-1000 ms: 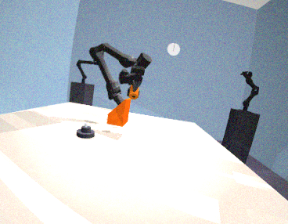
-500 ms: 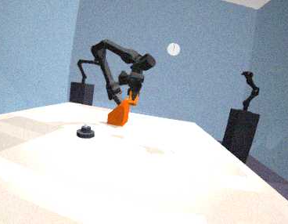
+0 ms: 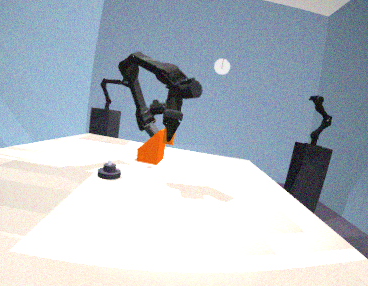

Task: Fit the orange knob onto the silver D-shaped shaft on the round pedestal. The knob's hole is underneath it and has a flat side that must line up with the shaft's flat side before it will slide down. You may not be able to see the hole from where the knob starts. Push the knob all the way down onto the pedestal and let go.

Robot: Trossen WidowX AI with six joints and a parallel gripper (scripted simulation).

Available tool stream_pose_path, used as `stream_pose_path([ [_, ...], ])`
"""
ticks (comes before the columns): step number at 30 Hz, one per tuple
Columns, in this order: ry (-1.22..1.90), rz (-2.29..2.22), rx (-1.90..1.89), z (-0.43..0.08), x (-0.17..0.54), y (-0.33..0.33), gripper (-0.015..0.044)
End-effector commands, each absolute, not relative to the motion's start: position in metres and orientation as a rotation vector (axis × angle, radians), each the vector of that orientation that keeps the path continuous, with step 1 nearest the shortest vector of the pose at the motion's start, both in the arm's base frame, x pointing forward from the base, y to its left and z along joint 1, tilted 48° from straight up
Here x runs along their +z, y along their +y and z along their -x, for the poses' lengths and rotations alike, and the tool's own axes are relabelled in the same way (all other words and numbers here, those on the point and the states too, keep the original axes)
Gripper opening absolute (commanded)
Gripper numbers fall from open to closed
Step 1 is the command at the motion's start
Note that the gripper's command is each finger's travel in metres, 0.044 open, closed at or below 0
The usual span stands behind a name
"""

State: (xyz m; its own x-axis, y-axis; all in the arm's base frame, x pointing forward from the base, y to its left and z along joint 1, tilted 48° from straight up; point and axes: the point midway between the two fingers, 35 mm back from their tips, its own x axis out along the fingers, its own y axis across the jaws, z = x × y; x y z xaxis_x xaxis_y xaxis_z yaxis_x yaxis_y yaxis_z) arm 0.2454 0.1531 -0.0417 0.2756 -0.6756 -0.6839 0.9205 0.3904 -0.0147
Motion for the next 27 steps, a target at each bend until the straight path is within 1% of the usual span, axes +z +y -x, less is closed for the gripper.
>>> stream_pose_path([
  [1, 0.697, -0.411, -1.206, -0.249, -0.047, 0.15, 0.0],
  [8, 0.71, -0.401, -1.251, -0.254, -0.059, 0.139, 0.0],
  [27, 0.711, -0.405, -1.277, -0.277, -0.136, 0.065, 0.0],
])
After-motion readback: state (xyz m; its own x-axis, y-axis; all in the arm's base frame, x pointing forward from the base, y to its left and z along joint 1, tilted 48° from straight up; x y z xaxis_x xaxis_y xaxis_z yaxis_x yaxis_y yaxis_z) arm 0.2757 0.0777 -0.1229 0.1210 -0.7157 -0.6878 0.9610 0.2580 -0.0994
